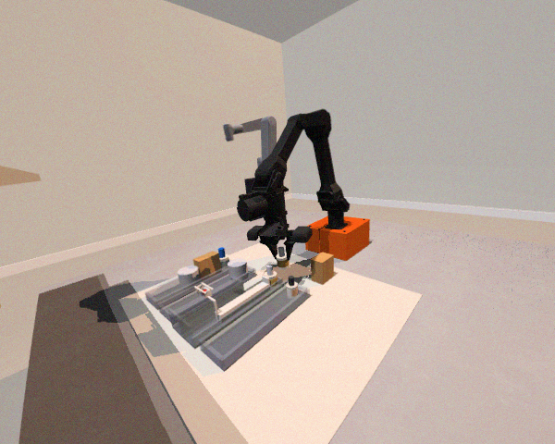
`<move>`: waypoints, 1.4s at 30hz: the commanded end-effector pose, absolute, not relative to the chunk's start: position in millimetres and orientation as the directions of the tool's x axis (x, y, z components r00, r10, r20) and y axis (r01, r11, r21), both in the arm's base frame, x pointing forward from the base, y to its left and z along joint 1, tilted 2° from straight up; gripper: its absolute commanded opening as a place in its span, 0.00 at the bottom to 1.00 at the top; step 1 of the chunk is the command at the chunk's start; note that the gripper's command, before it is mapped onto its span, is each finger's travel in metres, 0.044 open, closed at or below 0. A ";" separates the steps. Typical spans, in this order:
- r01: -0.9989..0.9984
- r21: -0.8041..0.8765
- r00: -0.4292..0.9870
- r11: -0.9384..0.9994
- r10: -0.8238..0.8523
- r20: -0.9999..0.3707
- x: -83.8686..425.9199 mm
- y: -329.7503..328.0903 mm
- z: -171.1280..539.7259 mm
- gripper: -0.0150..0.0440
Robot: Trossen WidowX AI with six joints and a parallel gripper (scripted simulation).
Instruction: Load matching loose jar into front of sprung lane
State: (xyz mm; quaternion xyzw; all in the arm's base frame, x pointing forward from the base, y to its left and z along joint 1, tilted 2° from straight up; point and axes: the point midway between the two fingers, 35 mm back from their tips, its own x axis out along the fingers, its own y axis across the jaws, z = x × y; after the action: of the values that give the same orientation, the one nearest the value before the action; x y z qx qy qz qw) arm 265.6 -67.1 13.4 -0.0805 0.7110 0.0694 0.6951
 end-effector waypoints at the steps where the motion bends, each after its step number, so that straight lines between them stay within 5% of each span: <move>1: -0.221 -0.027 0.018 0.975 -0.023 -1.000 277.8 -64.5 37.7 0.25; 11: -0.230 -0.047 0.052 0.972 -0.036 -0.998 289.6 -56.4 82.6 0.25; 24: 0.079 -0.033 0.051 0.996 -0.037 -0.998 283.9 -60.8 32.6 0.25; 42: 0.083 -0.032 0.051 0.996 -0.037 -0.998 286.5 -61.9 7.8 0.25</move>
State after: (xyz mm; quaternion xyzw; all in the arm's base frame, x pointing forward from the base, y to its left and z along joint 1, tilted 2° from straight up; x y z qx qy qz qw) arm 285.3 -61.1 8.1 0.0169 0.6888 -0.0387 0.7237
